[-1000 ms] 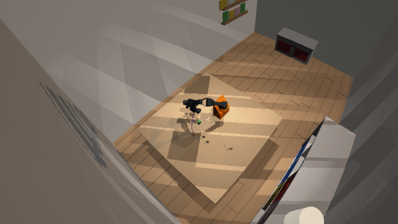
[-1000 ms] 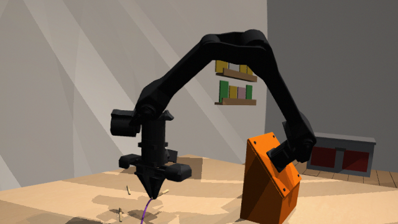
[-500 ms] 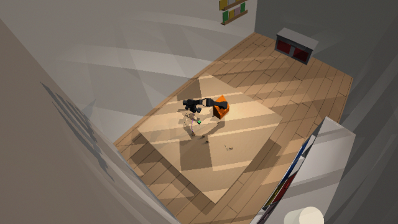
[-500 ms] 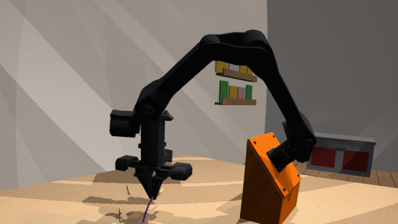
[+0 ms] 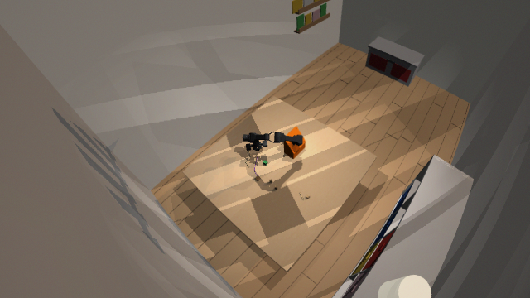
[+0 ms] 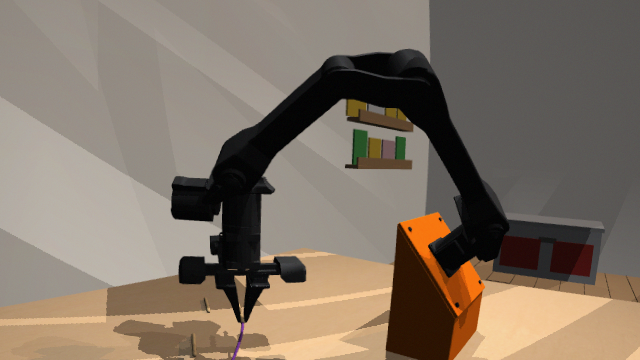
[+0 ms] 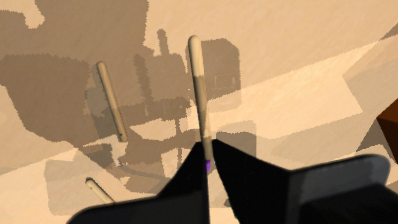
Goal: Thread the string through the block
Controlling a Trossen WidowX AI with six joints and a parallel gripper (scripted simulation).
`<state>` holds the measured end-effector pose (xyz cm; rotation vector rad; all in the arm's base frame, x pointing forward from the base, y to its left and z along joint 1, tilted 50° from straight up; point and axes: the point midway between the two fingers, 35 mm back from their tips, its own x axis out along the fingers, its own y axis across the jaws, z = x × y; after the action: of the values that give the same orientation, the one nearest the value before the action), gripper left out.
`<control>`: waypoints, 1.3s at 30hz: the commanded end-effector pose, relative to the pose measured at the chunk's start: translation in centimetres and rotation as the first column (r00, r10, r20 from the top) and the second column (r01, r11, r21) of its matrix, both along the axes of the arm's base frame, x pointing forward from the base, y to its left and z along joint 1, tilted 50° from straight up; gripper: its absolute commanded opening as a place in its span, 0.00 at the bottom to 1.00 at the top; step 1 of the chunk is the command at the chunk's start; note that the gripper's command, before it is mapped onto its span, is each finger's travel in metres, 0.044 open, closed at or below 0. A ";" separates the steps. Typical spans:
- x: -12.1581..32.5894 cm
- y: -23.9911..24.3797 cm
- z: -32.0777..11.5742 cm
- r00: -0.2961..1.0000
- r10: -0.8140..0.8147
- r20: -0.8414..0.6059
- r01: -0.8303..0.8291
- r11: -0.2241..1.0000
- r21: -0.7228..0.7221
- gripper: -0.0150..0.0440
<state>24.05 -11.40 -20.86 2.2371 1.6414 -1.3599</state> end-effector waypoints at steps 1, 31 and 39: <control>0.5 -0.1 0.1 0.990 0.091 0.109 -0.090 0.996 -0.014 0.25; 2.8 0.1 0.7 0.324 0.654 0.684 -0.599 0.701 -0.386 0.25; 3.4 0.2 0.8 0.038 0.701 0.712 -0.623 0.574 -0.531 0.25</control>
<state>26.98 -11.10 -20.15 1.2840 1.6695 0.0374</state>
